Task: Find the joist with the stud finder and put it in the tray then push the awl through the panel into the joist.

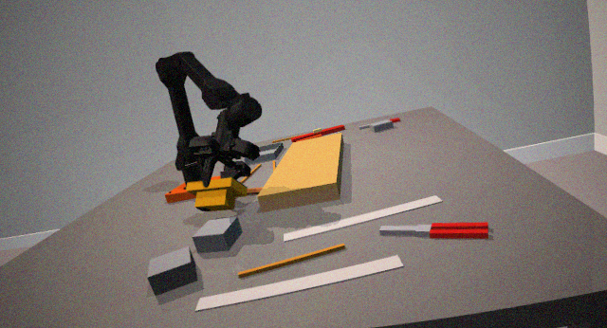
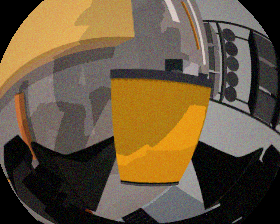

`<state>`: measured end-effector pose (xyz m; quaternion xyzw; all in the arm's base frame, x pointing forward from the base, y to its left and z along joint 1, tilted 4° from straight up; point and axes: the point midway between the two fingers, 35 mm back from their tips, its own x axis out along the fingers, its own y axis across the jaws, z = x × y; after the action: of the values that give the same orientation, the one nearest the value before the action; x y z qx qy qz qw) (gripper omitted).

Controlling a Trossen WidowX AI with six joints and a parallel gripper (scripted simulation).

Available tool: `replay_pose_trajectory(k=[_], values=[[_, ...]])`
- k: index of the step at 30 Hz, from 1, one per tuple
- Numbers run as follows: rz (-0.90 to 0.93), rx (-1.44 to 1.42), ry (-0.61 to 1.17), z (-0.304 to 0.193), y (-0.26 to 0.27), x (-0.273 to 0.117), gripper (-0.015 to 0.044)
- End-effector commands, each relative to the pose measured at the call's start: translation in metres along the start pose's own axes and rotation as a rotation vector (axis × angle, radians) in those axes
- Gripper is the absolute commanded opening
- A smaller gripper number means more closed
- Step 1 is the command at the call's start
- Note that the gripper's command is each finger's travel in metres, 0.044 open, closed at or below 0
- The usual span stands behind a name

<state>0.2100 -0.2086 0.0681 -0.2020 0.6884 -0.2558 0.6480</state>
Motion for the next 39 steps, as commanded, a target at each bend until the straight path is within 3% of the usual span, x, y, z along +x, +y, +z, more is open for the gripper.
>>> replay_pose_trajectory(k=[1, 13, 34, 39], values=[[-0.054, 0.016, -0.004, 0.0, -0.002, -0.001, 0.0], [-0.16, 0.03, -0.011, 0.0, 0.001, -0.003, 0.0], [-0.138, 0.01, -0.008, 0.001, 0.021, 0.017, 0.0], [-0.136, 0.007, -0.007, 0.001, 0.02, 0.015, 0.0131]])
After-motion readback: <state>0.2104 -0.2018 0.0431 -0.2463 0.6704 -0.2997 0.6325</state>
